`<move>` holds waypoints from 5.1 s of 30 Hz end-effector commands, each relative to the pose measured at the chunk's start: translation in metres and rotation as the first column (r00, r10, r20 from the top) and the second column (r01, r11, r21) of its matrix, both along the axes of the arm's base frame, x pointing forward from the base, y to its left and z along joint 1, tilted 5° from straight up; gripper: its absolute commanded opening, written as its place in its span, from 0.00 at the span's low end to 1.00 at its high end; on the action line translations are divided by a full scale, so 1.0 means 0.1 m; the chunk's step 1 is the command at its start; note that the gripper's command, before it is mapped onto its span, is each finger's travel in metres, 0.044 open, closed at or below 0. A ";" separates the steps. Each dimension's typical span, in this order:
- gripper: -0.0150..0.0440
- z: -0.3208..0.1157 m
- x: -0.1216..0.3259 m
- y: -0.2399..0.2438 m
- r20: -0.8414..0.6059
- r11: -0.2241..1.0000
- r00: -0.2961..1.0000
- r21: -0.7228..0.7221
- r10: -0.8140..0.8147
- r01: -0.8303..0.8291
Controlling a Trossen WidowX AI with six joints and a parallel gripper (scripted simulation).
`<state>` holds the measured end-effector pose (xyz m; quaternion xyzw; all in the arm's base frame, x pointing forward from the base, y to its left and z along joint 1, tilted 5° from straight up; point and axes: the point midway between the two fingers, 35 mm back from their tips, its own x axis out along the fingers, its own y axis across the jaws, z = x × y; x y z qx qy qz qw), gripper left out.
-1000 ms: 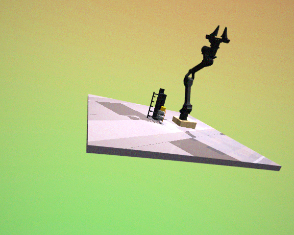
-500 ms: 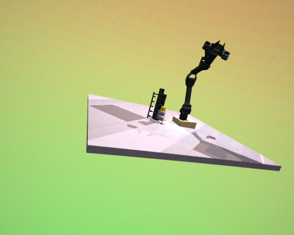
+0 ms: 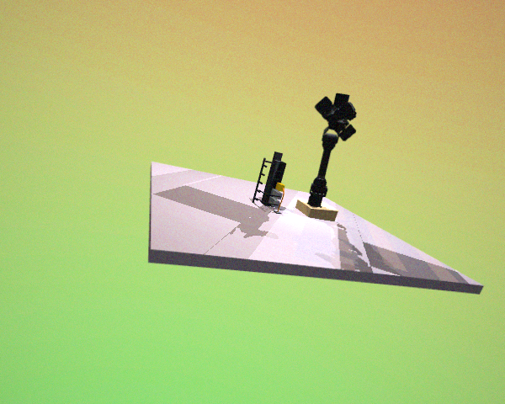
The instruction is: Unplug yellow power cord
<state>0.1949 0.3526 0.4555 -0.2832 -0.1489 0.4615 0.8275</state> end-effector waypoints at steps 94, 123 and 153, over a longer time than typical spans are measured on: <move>0.25 -3.20 0.39 -2.97 -0.451 0.289 0.786 -0.889 -0.423 -0.354; 0.25 -3.19 0.34 -2.53 -0.456 0.293 0.785 -0.886 -0.418 -0.359; 1.00 -3.08 0.23 -2.01 -0.460 0.297 0.785 -0.884 -0.414 -0.362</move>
